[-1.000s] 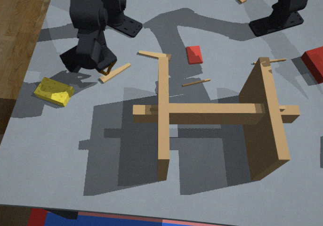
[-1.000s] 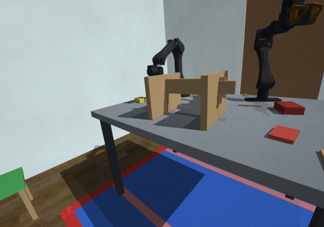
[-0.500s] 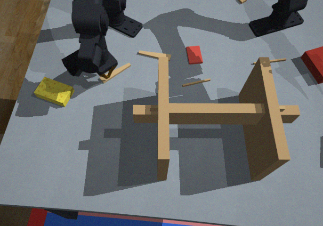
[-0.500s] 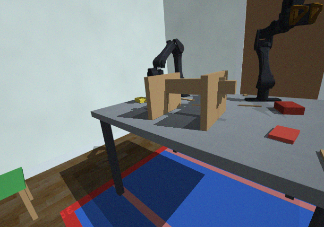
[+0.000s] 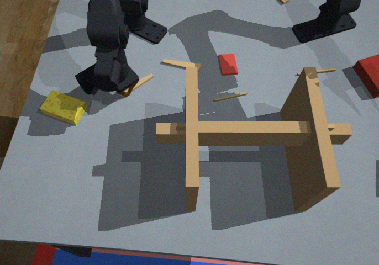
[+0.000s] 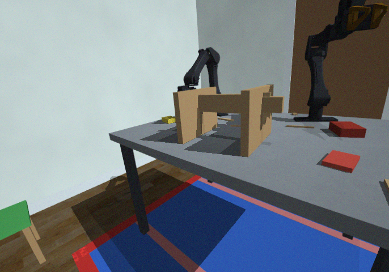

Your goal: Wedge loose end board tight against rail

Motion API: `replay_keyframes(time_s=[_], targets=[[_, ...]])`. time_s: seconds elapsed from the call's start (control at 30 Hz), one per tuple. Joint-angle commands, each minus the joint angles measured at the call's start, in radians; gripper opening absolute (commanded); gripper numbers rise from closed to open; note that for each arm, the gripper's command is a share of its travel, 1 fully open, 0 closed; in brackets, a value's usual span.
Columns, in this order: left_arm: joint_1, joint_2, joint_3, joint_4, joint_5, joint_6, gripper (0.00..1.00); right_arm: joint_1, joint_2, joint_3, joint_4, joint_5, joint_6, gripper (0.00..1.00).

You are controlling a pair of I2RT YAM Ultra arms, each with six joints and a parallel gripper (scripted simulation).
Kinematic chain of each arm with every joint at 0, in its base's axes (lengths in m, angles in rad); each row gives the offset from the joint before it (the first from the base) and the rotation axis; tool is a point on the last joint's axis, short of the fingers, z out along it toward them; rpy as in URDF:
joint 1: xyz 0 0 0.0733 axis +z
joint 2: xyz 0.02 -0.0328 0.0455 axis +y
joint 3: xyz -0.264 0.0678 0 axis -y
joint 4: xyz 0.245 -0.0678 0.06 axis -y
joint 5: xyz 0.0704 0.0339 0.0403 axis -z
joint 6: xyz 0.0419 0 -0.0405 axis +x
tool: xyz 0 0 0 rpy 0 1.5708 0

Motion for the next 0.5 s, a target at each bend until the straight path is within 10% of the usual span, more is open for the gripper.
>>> replay_keyframes(time_s=[0.0,0.13,0.17,0.47], targets=[[-0.005,-0.005,0.034,0.02,-0.003,0.004,0.4,-0.003,-0.031,0.032,0.027,0.01,0.005,0.37],[-0.005,-0.005,0.034,0.02,-0.003,0.004,0.4,-0.003,-0.039,0.043,0.032,0.01,0.007,0.37],[-0.005,-0.005,0.034,0.02,-0.003,0.004,0.4,-0.003,-0.041,0.043,0.032,0.01,0.006,0.02],[-0.005,-0.005,0.034,0.02,-0.003,0.004,0.4,-0.003,-0.041,0.043,0.032,0.01,0.004,0.02]])
